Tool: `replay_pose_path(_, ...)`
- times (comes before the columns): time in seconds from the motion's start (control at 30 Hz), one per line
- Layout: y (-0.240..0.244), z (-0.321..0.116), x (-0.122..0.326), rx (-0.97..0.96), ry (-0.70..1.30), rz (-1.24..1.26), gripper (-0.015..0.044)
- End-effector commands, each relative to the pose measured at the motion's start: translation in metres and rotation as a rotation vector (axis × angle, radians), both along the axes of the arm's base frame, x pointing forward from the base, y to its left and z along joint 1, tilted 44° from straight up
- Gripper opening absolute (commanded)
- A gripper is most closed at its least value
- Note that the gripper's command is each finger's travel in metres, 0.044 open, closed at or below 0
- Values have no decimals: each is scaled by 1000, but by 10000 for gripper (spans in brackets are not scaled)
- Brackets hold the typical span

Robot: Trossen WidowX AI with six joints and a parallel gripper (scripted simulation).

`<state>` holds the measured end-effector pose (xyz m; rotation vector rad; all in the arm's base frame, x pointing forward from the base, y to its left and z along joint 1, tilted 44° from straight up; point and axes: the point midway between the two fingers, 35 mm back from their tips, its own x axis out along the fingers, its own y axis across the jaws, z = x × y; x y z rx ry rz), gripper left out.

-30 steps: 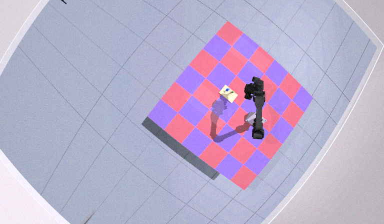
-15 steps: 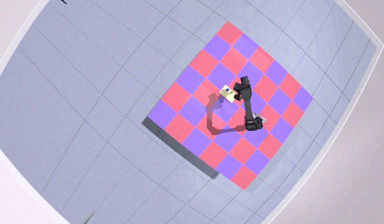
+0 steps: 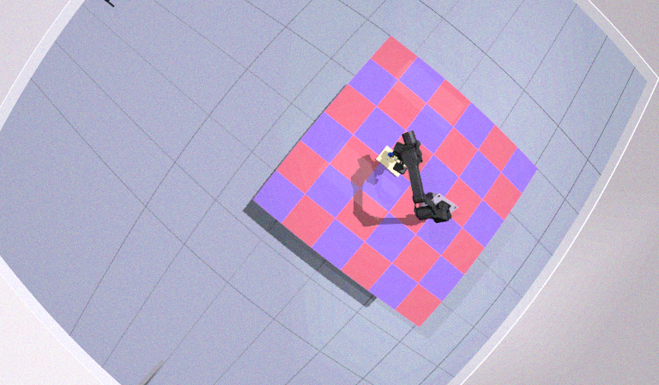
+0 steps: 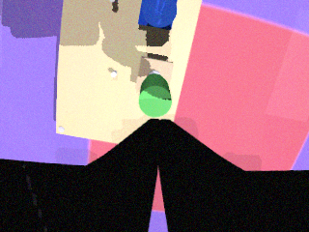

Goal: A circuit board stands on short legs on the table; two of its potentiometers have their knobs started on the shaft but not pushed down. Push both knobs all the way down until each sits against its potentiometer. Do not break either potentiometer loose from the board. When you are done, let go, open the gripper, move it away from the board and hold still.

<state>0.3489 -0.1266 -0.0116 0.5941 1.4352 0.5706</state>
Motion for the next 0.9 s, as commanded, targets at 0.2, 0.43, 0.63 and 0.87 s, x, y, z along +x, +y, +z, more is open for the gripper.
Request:
replay_pose_path(0.2, 8, -7, 1, 6, 3, -3, 0)
replay_pose_path(0.43, 16, -15, 2, 6, 3, -3, 0)
replay_pose_path(0.63, 19, -18, 2, 7, 3, -3, 0)
replay_pose_path(0.87, 19, -18, 2, 7, 3, -3, 0)
